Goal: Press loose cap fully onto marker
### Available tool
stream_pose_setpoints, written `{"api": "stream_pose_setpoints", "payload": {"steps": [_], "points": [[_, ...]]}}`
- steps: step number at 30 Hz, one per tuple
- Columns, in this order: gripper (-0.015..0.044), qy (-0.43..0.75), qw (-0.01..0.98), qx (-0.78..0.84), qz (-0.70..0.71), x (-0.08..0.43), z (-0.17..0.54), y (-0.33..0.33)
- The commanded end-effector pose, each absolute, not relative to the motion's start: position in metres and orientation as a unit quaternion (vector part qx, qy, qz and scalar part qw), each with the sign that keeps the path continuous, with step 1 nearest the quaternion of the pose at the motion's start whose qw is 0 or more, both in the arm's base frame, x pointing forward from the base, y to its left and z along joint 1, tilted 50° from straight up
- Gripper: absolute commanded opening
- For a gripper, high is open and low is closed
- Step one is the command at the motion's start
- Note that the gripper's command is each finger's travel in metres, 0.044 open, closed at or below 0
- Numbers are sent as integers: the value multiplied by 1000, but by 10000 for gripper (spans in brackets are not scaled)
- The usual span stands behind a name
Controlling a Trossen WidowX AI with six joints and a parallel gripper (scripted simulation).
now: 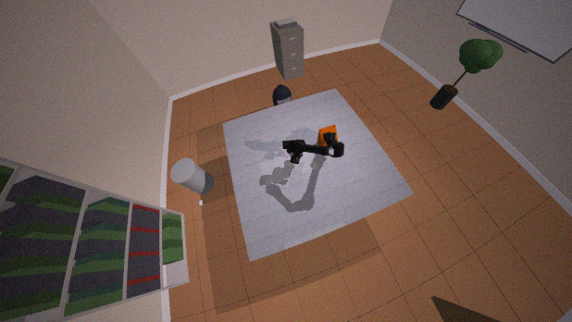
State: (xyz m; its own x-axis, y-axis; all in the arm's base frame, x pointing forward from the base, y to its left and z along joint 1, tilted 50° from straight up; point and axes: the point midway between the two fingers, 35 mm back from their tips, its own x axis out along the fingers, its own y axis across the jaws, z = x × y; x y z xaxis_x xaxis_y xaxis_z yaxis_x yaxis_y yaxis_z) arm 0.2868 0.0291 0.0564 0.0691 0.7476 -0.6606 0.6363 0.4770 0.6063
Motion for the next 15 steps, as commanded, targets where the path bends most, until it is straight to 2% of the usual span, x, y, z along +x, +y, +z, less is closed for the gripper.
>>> {"api": "stream_pose_setpoints", "payload": {"steps": [1, 15], "points": [[0, 682, 525, 507, 49, 285, 49, 15], [0, 683, 525, 506, 51, 272, 31, -28]]}}
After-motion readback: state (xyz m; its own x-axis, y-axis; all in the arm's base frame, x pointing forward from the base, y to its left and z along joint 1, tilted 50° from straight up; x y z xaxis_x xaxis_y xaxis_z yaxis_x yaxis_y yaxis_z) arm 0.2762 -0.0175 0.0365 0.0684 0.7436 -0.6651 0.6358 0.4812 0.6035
